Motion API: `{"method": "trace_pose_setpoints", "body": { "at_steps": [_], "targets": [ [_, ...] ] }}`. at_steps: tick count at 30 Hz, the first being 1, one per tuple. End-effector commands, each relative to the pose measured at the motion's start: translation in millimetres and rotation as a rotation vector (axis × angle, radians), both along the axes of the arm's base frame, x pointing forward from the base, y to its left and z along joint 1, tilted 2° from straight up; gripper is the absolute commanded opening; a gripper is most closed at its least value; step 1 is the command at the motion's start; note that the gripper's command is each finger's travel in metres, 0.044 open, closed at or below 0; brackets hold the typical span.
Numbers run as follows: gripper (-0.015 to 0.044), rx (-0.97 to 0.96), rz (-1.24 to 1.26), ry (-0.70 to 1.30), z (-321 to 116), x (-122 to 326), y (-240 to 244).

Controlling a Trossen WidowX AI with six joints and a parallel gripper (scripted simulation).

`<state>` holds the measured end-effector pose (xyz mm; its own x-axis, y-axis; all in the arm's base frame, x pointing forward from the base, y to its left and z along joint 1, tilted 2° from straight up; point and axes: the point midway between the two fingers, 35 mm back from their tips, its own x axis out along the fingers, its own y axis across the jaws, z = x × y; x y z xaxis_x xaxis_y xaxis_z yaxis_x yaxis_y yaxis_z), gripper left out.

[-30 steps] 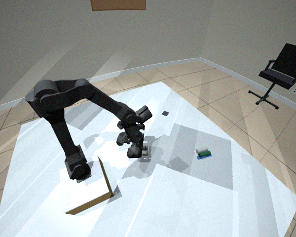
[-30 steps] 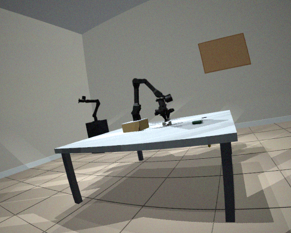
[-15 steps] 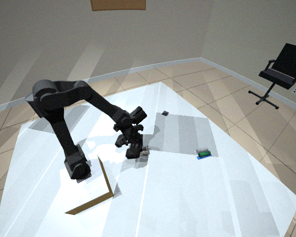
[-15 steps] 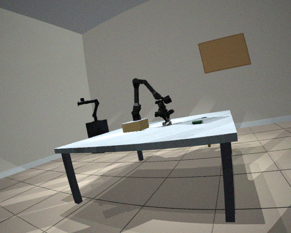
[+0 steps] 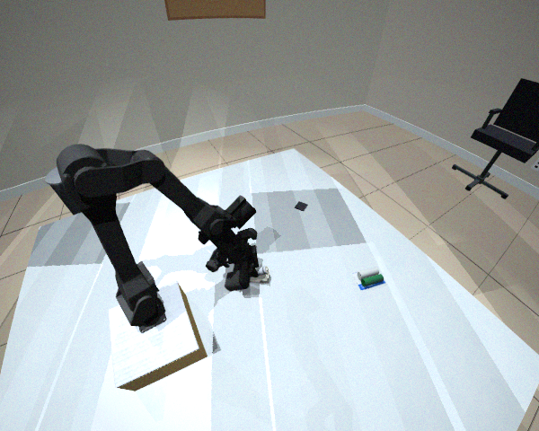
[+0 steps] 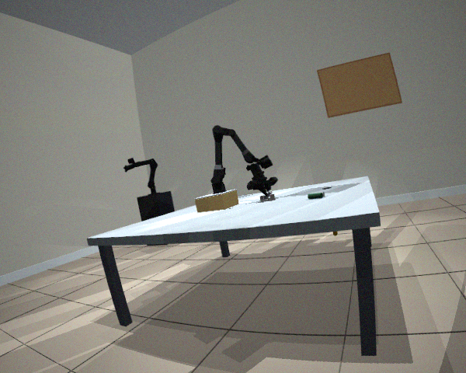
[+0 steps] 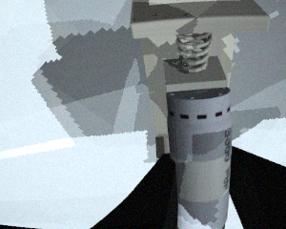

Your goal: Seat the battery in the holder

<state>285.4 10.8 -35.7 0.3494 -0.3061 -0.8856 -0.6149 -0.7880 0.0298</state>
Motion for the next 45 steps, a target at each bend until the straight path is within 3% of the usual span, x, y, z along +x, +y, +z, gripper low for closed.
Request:
{"method": "trace_pose_setpoints", "body": {
  "at_steps": [1, 45],
  "targets": [
    [0.0075, -0.012, -0.004, -0.017, 0, -2, 0],
    [0.0075, 0.046, -0.018, 0.068, -7, -14, 10]
  ]
}}
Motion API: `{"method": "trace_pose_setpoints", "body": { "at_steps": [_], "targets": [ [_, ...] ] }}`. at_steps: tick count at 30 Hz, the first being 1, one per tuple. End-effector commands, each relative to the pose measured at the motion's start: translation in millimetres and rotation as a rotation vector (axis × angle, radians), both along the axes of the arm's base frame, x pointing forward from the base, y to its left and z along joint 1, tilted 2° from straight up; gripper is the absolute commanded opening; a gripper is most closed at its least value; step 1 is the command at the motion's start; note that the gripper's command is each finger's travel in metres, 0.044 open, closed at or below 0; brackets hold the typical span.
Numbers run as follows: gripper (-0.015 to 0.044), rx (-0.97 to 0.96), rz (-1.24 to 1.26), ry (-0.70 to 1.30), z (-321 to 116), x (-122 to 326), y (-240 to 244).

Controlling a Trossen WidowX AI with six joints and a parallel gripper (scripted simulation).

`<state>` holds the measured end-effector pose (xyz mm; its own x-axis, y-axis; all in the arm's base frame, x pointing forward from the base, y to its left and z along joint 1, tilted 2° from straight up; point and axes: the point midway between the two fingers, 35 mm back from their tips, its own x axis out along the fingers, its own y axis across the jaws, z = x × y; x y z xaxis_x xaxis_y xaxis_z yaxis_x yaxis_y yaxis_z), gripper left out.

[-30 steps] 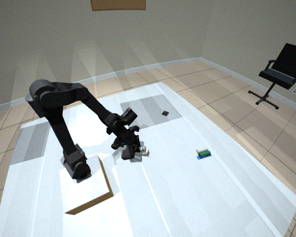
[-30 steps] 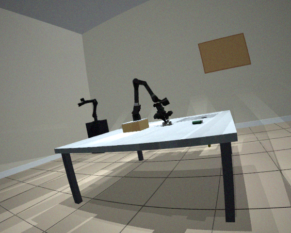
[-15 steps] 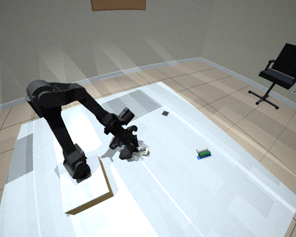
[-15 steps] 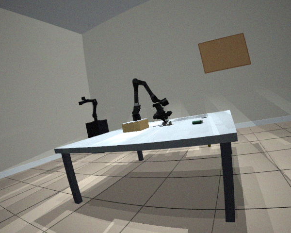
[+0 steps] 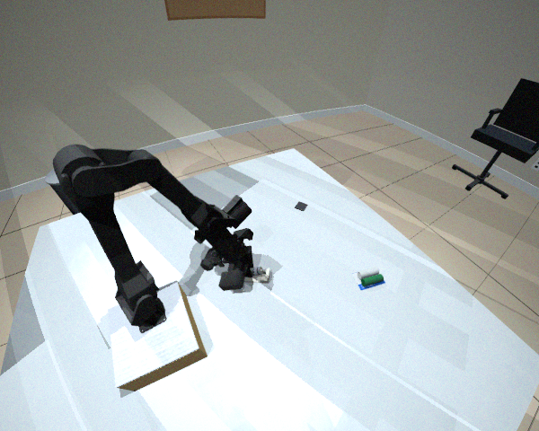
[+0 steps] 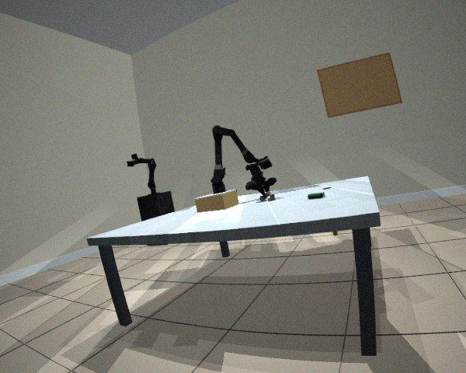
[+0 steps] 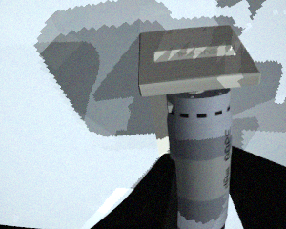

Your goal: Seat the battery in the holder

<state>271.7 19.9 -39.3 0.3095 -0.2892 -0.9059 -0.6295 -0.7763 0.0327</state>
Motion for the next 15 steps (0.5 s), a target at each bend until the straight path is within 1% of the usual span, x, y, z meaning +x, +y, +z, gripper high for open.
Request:
{"method": "trace_pose_setpoints", "body": {
  "at_steps": [1, 15],
  "targets": [
    [0.0075, 0.025, -0.004, 0.026, -3.4, 1.2, 0.5],
    [0.0075, 0.081, -0.003, 0.119, -6.7, 4.6, -2.6]
  ]
}}
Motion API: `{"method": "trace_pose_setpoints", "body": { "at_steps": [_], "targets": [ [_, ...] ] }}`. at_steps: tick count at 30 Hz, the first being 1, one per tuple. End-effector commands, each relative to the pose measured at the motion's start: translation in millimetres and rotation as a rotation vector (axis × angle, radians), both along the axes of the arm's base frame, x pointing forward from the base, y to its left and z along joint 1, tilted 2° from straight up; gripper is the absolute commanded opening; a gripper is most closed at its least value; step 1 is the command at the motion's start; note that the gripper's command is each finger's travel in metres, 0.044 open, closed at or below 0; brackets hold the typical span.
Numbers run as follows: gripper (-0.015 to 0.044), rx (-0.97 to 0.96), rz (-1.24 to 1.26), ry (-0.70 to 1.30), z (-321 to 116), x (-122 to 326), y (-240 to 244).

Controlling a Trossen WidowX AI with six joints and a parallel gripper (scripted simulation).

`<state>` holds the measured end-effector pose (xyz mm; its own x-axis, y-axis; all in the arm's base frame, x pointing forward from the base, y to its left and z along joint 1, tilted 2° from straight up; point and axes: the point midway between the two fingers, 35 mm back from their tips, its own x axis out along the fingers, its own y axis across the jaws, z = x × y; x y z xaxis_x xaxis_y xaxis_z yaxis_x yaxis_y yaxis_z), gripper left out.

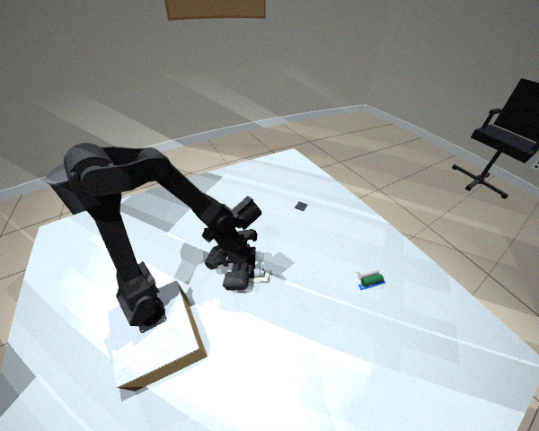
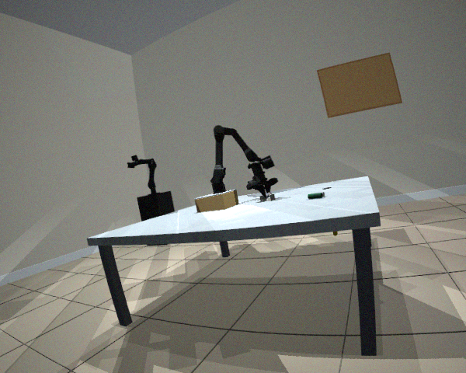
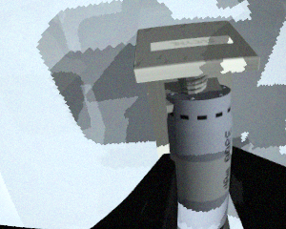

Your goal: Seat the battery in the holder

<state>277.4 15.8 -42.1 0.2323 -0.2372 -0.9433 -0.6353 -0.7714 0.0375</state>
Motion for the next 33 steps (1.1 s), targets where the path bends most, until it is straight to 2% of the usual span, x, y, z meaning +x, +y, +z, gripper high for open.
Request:
{"method": "trace_pose_setpoints", "body": {
  "at_steps": [1, 33],
  "targets": [
    [0.0075, 0.027, 0.010, 0.046, -4.1, -1.1, 1.3],
    [0.0075, 0.193, 0.022, 0.259, -5.8, 1.6, -2.8]
  ]
}}
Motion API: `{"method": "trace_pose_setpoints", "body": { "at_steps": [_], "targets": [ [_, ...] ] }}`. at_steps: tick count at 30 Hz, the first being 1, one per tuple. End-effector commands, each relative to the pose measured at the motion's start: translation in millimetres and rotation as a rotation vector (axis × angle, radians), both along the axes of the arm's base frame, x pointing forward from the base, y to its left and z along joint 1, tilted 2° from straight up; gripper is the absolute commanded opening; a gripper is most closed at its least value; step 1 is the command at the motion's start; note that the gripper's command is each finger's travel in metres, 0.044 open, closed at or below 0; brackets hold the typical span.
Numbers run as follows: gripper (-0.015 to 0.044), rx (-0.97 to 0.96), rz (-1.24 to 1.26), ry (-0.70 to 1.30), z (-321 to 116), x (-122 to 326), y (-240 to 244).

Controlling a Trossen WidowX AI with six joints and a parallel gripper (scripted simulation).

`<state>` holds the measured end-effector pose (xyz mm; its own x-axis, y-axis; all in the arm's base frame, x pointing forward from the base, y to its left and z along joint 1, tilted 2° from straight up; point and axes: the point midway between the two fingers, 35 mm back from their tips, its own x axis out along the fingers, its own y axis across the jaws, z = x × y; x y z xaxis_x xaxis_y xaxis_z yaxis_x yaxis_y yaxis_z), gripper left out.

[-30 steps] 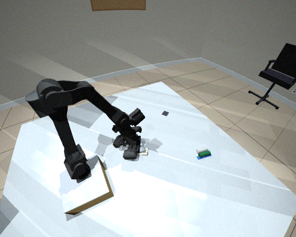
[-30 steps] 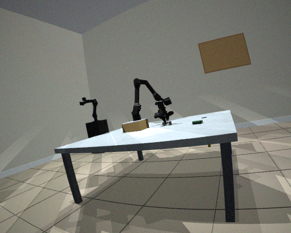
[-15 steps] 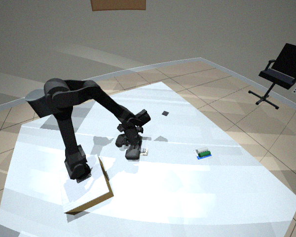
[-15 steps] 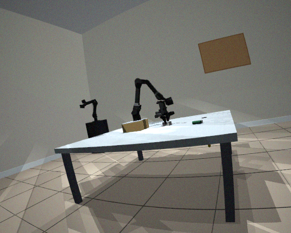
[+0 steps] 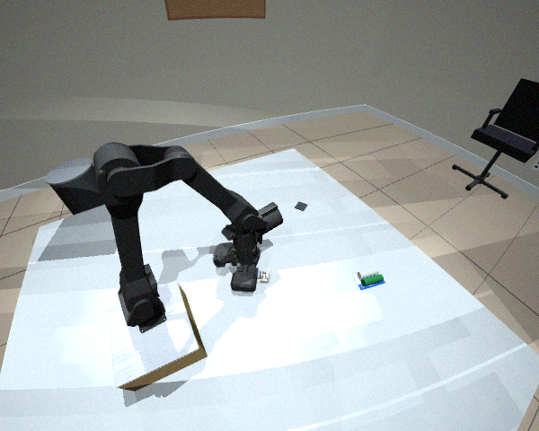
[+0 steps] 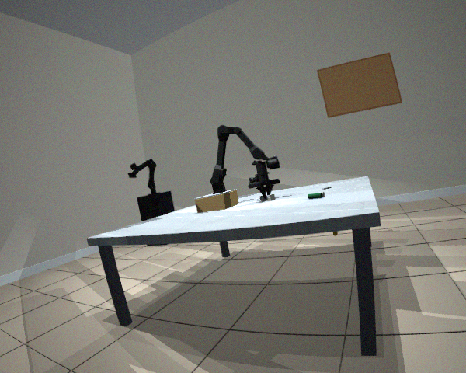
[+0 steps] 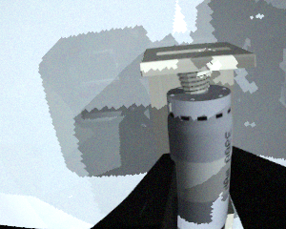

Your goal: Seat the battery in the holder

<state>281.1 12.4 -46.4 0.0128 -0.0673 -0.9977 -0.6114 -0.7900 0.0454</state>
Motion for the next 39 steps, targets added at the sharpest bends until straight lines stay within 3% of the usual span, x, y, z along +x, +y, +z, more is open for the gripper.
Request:
{"method": "trace_pose_setpoints", "body": {
  "at_steps": [1, 36, 39],
  "targets": [
    [0.0075, 0.026, 0.004, 0.036, -1, -2, 0],
    [0.0075, 0.032, 0.004, 0.036, -1, 11, -9],
    [0.0154, 0.032, 0.004, 0.036, -1, 11, -9]
  ]
}}
